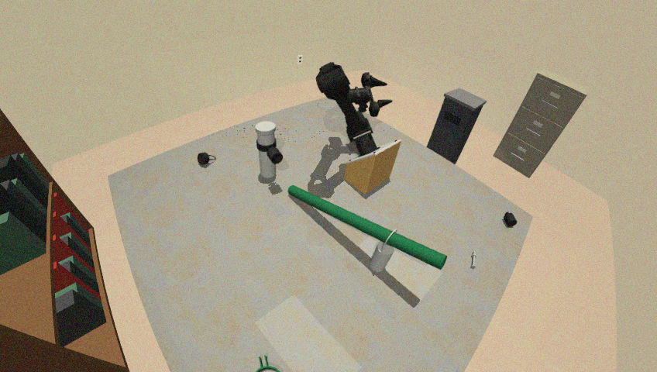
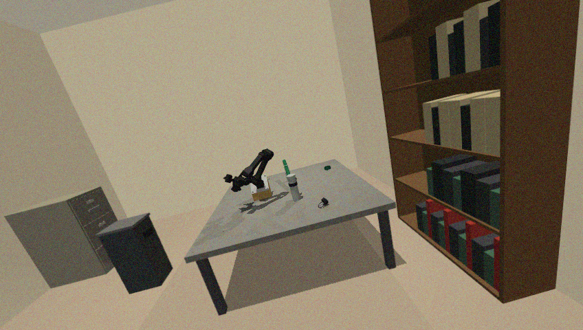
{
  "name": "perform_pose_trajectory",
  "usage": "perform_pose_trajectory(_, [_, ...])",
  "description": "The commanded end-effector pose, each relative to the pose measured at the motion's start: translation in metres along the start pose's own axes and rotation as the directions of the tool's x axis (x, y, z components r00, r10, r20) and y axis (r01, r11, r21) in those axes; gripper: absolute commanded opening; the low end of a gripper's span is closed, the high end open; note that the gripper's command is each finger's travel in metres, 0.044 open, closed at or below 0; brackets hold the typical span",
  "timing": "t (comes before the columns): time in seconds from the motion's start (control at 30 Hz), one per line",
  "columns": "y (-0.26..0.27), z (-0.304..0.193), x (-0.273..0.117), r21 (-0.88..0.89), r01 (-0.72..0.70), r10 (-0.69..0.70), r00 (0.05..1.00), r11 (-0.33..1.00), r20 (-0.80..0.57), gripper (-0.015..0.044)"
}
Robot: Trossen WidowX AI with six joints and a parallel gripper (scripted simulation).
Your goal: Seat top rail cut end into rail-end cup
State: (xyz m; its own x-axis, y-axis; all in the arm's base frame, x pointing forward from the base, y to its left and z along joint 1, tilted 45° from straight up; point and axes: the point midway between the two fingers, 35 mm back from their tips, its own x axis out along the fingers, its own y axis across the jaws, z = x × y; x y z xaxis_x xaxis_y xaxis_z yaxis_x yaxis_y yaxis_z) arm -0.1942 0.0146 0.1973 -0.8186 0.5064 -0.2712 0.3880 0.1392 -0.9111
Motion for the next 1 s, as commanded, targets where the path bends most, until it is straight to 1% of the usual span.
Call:
perform_pose_trajectory(0.0, [0.0,0.0,0.0,0.0,-0.001,0.001,1.0,1.0,0.003,0.0426])
perform_pose_trajectory(0.03, [-0.001,0.001,-0.001,-0.001,-0.002,0.002,1.0,1.0,0.013,0.044])
perform_pose_trajectory(0.13, [-0.005,0.009,-0.004,-0.007,-0.013,0.014,0.996,1.0,0.084,0.044])
perform_pose_trajectory(0.23, [-0.014,0.028,-0.014,0.029,-0.008,0.003,0.983,1.0,0.182,0.044])
perform_pose_trajectory(0.47, [-0.031,0.073,-0.048,0.121,-0.03,-0.022,0.914,0.992,0.406,0.044])
perform_pose_trajectory(0.7, [-0.043,0.112,-0.095,0.181,-0.108,-0.027,0.787,0.977,0.616,0.044])
perform_pose_trajectory(0.97, [-0.047,0.145,-0.164,0.18,-0.242,-0.003,0.587,0.953,0.81,0.044])
